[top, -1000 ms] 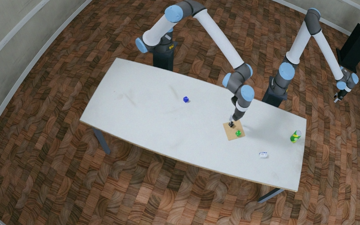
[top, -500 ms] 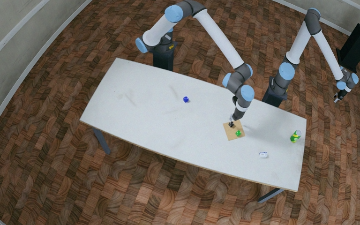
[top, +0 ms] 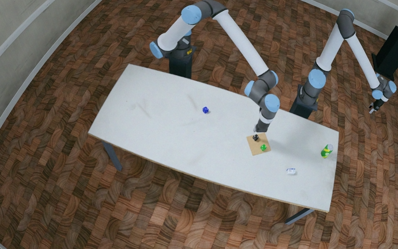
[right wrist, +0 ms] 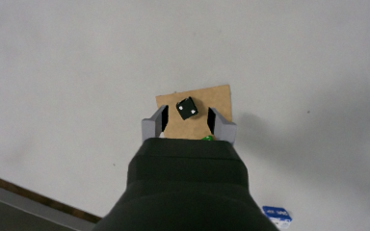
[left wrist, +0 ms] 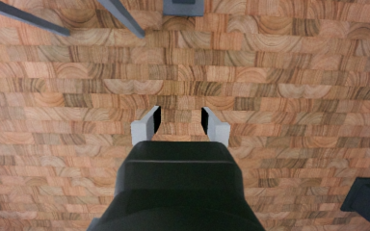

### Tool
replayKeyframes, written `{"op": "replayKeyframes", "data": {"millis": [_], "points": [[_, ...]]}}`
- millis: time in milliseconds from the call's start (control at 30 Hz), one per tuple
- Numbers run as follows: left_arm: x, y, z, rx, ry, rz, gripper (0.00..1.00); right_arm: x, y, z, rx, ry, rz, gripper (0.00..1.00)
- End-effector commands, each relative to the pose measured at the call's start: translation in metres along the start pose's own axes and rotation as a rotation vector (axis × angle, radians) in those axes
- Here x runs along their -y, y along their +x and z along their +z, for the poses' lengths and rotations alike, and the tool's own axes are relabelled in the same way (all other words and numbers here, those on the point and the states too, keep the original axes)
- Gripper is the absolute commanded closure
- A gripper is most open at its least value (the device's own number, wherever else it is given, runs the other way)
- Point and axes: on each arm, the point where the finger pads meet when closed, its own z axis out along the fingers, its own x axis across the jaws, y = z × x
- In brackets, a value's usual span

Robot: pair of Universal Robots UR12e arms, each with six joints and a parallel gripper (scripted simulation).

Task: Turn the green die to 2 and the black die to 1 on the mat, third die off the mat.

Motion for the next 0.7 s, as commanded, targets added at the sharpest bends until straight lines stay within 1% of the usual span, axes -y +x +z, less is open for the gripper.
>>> {"op": "replayKeyframes", "data": {"millis": [0,33,100,200,333,367,433,467,567,600,667], "points": [[0.0007,0.0021,0.0019,-0.001,0.002,-0.002,0.00,0.0008,-0.0005,-0.0016,-0.001,-0.003,0.174,0.00],[0.0007,0.0021,0.0019,-0.001,0.002,-0.002,0.00,0.0008,-0.0004,-0.0016,-0.001,-0.003,0.180,0.00],[0.0007,0.0021,0.0019,-0.001,0.002,-0.002,0.00,0.0006,-0.0002,-0.0015,-0.001,-0.003,0.267,0.00],[0.0007,0.0021,0.0019,-0.001,0.002,-0.002,0.00,0.0006,-0.0002,-0.0015,-0.001,-0.003,0.271,0.00],[0.0007,0.0021,0.0019,-0.001,0.002,-0.002,0.00,-0.0002,0.0001,-0.0014,-0.001,-0.003,0.443,0.00],[0.0007,0.0021,0.0019,-0.001,0.002,-0.002,0.00,-0.0003,0.0001,-0.0014,-0.001,-0.003,0.450,0.00],[0.0007,0.0021,0.0019,-0.001,0.002,-0.002,0.00,-0.0010,0.0002,-0.0014,-0.002,-0.003,0.534,0.00],[0.0007,0.0021,0.0019,-0.001,0.002,-0.002,0.00,-0.0010,0.0002,-0.0014,-0.002,-0.003,0.536,0.00],[0.0007,0.0021,0.0019,-0.001,0.002,-0.002,0.00,-0.0022,0.0001,-0.0013,-0.002,-0.003,0.655,0.00],[0.0007,0.0021,0.0019,-0.001,0.002,-0.002,0.00,-0.0022,0.0001,-0.0013,-0.002,-0.003,0.656,0.00],[0.0007,0.0021,0.0019,-0.001,0.002,-0.002,0.00,-0.0031,-0.0001,-0.0012,-0.002,-0.003,0.729,0.00]]}}
